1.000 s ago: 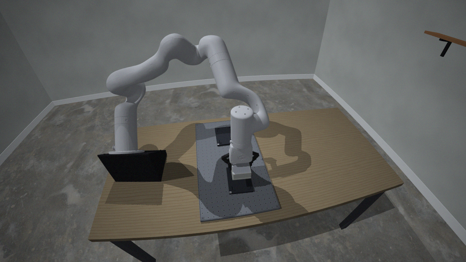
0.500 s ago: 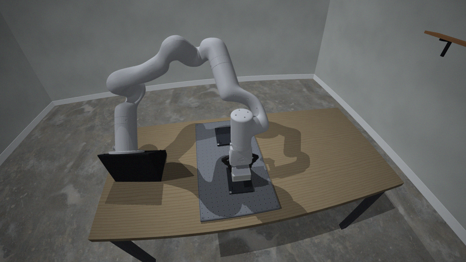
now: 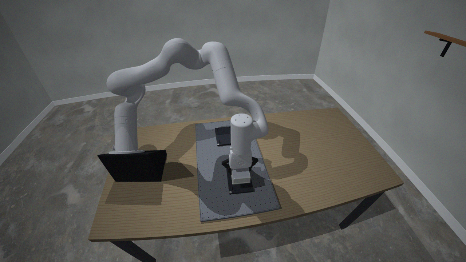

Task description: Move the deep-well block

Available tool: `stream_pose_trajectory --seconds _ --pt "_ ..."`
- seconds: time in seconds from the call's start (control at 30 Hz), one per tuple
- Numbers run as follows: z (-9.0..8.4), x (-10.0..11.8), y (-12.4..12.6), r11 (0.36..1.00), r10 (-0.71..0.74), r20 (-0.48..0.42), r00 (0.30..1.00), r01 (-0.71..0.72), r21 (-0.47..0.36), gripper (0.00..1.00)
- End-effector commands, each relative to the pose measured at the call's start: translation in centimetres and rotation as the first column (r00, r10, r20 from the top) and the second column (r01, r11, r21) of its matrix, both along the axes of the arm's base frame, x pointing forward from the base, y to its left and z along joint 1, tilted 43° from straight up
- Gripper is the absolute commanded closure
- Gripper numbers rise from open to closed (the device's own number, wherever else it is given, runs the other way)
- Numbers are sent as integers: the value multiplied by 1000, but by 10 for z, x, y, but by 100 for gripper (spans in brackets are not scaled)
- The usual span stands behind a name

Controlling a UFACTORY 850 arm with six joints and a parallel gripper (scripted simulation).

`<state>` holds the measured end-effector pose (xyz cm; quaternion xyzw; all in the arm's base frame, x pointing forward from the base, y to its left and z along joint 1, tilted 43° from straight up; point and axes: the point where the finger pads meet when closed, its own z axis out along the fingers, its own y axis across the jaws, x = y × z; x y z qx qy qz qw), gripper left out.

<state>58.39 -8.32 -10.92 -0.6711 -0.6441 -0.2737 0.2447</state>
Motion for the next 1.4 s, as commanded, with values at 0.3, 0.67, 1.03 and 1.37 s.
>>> stream_pose_trajectory --seconds 0.3,0.67,1.03,1.37 --pt "-15 2 13 1000 -1 2 1000 1 -1 100" --pt "-26 3 24 1000 -1 2 1000 1 -1 100" --pt "-27 3 25 1000 -1 2 1000 1 -1 100" --pt "-27 3 25 1000 -1 2 1000 1 -1 100"
